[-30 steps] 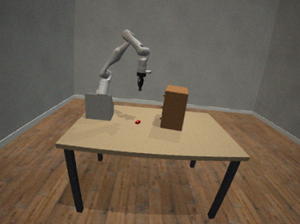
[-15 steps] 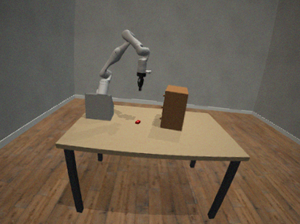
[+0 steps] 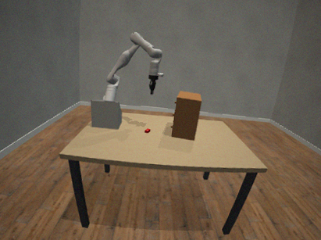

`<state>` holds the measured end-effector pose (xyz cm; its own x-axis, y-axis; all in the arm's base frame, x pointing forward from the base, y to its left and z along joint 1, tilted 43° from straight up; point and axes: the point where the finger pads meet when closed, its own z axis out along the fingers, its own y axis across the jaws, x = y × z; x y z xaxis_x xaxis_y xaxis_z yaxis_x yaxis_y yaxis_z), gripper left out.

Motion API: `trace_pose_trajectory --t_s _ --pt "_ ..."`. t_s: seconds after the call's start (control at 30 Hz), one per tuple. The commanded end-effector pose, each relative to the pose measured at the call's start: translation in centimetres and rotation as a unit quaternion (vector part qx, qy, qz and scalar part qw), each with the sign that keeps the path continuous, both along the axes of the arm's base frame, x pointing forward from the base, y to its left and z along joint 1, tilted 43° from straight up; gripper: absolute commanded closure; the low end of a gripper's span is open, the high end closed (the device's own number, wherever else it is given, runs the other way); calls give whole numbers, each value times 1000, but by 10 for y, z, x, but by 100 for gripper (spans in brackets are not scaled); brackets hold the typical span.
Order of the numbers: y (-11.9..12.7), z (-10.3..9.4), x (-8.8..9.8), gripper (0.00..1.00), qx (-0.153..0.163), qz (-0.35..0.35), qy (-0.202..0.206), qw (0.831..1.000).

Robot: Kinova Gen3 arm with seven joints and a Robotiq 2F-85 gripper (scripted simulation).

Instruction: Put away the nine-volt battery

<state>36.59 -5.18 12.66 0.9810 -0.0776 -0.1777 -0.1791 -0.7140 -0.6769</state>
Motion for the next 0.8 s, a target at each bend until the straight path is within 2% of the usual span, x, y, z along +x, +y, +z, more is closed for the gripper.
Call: trace_pose_trajectory --t_s 0.0,0.17,0.3,0.77 --pt "9 27 11 100 -9 6 -12 1000" --pt "27 65 23 100 -9 6 -12 1000" --pt "36 84 29 100 -9 6 -12 1000" --pt "40 91 32 100 -9 6 -13 1000"
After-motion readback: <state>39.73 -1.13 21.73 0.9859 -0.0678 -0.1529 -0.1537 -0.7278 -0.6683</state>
